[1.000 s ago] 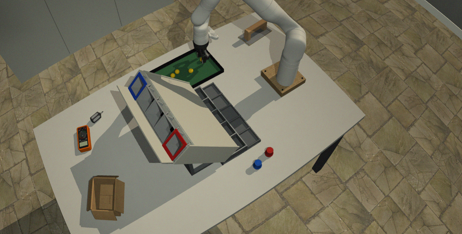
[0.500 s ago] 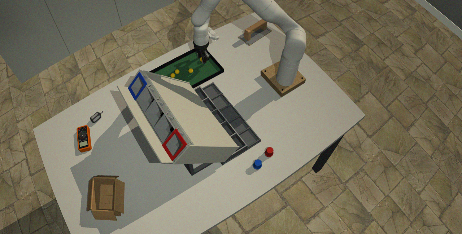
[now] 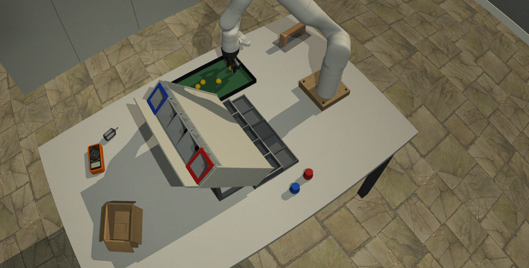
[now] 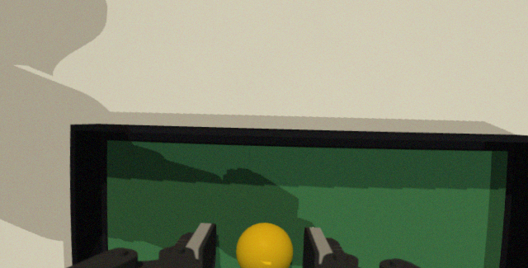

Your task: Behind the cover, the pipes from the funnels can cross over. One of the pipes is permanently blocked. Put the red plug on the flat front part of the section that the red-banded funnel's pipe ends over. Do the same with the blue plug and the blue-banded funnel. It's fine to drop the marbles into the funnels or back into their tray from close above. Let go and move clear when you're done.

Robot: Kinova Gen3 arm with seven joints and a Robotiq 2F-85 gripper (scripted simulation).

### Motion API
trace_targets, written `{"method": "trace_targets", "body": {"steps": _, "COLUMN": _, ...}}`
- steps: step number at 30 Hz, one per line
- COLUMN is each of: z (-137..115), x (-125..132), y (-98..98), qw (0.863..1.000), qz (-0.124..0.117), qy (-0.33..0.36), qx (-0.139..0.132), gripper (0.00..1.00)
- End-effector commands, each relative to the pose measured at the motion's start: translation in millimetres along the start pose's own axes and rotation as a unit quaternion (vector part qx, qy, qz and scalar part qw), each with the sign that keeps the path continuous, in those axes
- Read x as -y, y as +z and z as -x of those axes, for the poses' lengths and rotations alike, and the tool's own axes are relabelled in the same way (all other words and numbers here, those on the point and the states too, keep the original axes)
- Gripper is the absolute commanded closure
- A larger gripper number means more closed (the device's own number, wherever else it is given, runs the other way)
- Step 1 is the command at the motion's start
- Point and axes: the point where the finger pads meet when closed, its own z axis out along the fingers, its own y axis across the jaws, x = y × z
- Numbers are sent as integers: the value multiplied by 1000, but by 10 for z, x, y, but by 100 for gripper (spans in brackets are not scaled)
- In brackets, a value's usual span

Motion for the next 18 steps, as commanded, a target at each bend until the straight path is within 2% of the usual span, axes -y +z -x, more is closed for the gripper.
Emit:
{"method": "trace_targets", "body": {"steps": 1, "z": 3, "x": -20, "y": 18, "qw": 1000, "qz": 0, "qy": 0, "qx": 0, "gripper": 50}}
{"method": "trace_targets", "body": {"steps": 2, "z": 3, "x": -20, "y": 18, "qw": 1000, "qz": 0, "qy": 0, "qx": 0, "gripper": 50}}
{"method": "trace_targets", "body": {"steps": 3, "z": 4, "x": 5, "y": -7, "qw": 1000, "qz": -1, "qy": 0, "qx": 1, "gripper": 100}}
{"method": "trace_targets", "body": {"steps": 18, "z": 4, "x": 5, "y": -7, "qw": 1000, "qz": -1, "qy": 0, "qx": 1, "gripper": 100}}
